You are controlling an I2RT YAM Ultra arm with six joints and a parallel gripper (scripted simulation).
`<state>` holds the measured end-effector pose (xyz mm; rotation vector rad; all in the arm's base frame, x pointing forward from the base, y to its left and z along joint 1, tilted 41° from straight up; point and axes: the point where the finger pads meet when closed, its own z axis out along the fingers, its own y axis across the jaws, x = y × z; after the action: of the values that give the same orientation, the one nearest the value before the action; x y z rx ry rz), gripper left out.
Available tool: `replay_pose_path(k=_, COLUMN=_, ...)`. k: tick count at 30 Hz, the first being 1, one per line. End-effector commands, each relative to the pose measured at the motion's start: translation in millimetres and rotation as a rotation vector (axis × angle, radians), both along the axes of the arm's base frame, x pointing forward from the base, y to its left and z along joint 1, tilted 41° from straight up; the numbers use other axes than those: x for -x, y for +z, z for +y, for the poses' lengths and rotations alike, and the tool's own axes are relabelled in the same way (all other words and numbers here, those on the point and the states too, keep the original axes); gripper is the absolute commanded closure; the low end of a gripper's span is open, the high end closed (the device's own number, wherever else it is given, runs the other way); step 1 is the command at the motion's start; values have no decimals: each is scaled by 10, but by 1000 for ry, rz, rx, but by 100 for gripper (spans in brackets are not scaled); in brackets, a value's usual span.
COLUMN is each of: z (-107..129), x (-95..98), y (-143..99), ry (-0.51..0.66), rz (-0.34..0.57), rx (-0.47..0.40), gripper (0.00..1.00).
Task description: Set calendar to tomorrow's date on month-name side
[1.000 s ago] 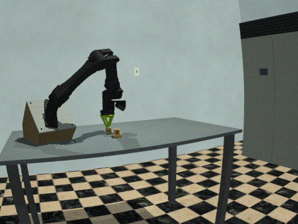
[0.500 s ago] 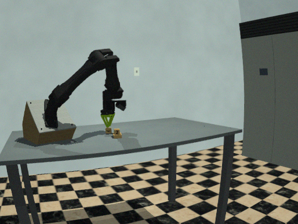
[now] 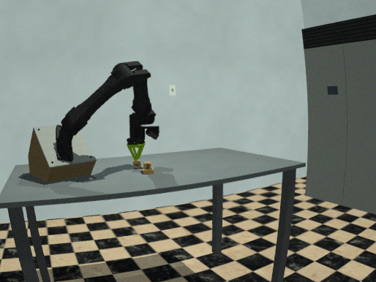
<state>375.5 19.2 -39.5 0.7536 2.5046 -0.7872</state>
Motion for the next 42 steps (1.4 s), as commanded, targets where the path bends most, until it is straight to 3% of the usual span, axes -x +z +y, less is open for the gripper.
replay_pose_path(k=1, z=82, x=-101, y=107, ry=21, rz=-29, rx=-1, gripper=55)
replay_pose_path(k=12, z=87, x=-95, y=117, ry=22, rz=-27, rx=-1, gripper=55)
replay_pose_path(k=33, z=391, x=19, y=503, ry=16, rz=-39, rx=-13, gripper=55)
replay_pose_path(k=38, z=351, x=99, y=458, ry=18, rz=-20, rx=6, gripper=55)
replay_pose_path(k=42, z=351, x=95, y=407, ry=51, rz=-83, rx=48, gripper=55)
